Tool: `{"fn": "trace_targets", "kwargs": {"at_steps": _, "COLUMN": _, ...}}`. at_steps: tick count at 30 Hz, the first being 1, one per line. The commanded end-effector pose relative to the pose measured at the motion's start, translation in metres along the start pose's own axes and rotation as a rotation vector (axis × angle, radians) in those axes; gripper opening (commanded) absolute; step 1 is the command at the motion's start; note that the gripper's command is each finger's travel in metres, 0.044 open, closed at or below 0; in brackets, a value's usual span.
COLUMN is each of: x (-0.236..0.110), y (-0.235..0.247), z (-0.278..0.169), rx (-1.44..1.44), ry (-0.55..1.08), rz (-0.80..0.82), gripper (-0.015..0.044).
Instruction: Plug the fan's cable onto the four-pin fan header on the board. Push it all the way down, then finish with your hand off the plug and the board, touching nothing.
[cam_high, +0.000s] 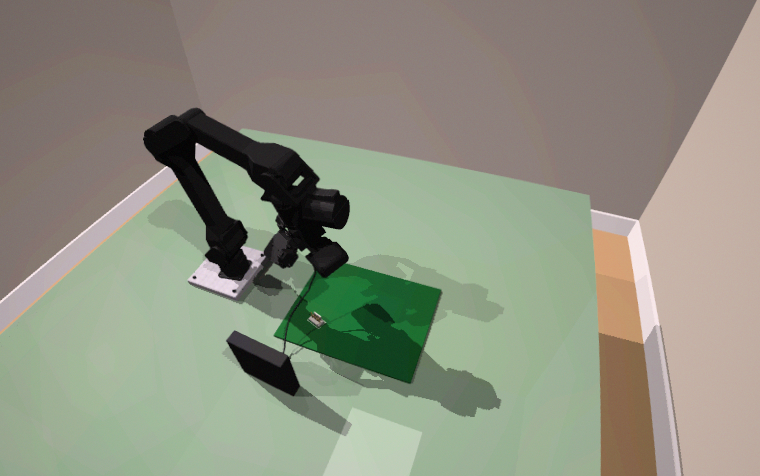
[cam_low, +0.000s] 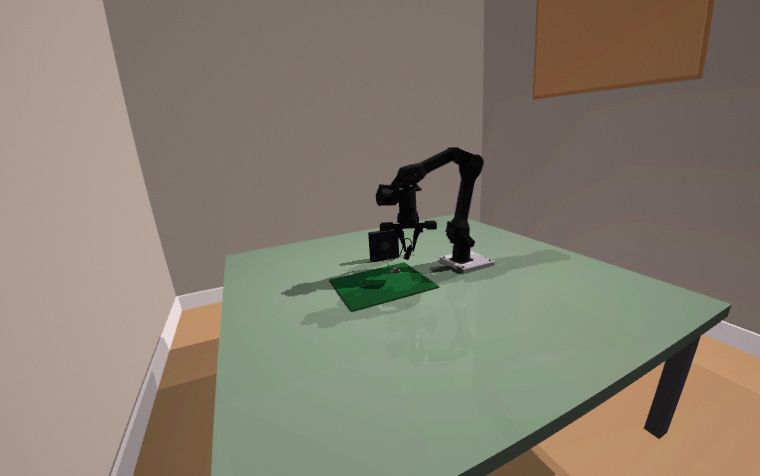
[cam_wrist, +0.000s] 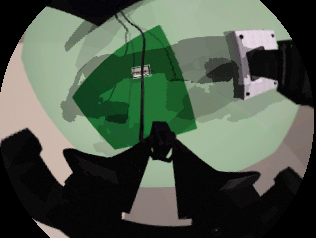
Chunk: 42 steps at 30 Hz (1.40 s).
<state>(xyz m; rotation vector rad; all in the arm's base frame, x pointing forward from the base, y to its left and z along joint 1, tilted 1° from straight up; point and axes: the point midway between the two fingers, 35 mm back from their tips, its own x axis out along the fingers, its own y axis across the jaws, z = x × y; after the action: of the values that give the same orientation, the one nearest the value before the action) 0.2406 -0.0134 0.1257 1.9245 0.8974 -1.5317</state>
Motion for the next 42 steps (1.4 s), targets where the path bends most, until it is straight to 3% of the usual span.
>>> {"fn": "trace_targets", "kwargs": {"at_steps": 1, "x": -0.015, "y": 0.0, "z": -0.003, "rx": 0.0, "ry": 0.005, "rz": 0.016, "gripper": 0.0}}
{"fn": "trace_targets", "kwargs": {"at_steps": 6, "x": -0.016, "y": 0.0, "z": -0.004, "rx": -0.05, "ry": -0.003, "rz": 0.015, "gripper": 0.0}}
{"fn": "trace_targets", "kwargs": {"at_steps": 42, "x": -0.014, "y": -0.001, "z": -0.017, "rx": -1.271, "ry": -0.171, "rz": -0.117, "gripper": 0.0}}
